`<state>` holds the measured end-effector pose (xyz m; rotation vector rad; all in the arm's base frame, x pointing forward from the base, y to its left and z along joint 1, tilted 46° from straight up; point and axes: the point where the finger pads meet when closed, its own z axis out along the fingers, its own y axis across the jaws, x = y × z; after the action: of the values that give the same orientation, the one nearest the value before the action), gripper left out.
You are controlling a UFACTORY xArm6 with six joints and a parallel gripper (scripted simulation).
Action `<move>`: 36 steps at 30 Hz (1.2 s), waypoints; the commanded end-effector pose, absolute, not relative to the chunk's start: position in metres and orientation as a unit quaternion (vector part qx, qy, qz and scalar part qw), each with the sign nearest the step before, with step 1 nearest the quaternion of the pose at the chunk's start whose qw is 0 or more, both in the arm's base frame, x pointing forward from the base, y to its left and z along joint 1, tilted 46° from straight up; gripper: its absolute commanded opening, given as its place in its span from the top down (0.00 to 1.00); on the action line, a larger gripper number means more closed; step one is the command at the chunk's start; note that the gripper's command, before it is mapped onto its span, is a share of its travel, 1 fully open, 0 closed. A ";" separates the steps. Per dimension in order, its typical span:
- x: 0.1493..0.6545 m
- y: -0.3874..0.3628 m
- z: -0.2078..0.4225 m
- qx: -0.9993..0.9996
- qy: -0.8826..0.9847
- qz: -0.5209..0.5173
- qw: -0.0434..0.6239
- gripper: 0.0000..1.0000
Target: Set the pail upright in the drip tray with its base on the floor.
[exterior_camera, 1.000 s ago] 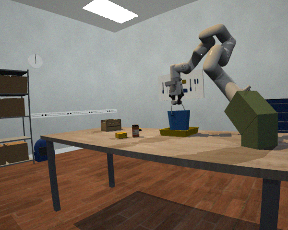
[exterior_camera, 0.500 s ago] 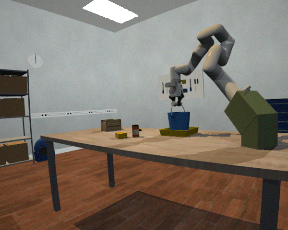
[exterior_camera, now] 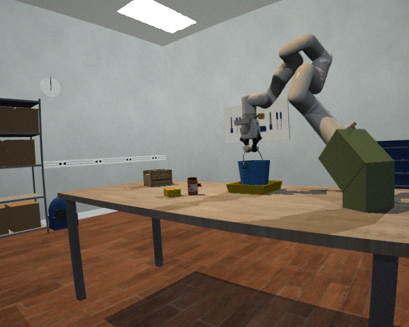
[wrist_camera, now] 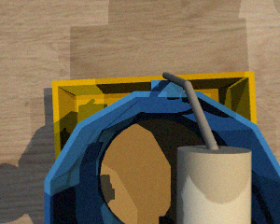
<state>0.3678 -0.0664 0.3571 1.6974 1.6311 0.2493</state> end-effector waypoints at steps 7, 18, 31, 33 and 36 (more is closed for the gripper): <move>0.369 -0.067 0.358 0.664 0.638 0.099 0.379 1.00; 0.369 -0.067 0.358 0.664 0.638 0.099 0.379 1.00; 0.369 -0.067 0.358 0.664 0.638 0.099 0.379 0.00; 0.369 -0.067 0.358 0.664 0.638 0.099 0.379 0.00; 0.369 -0.067 0.358 0.664 0.638 0.099 0.379 0.00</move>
<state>0.3687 -0.0668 0.3567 1.6969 1.6306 0.2503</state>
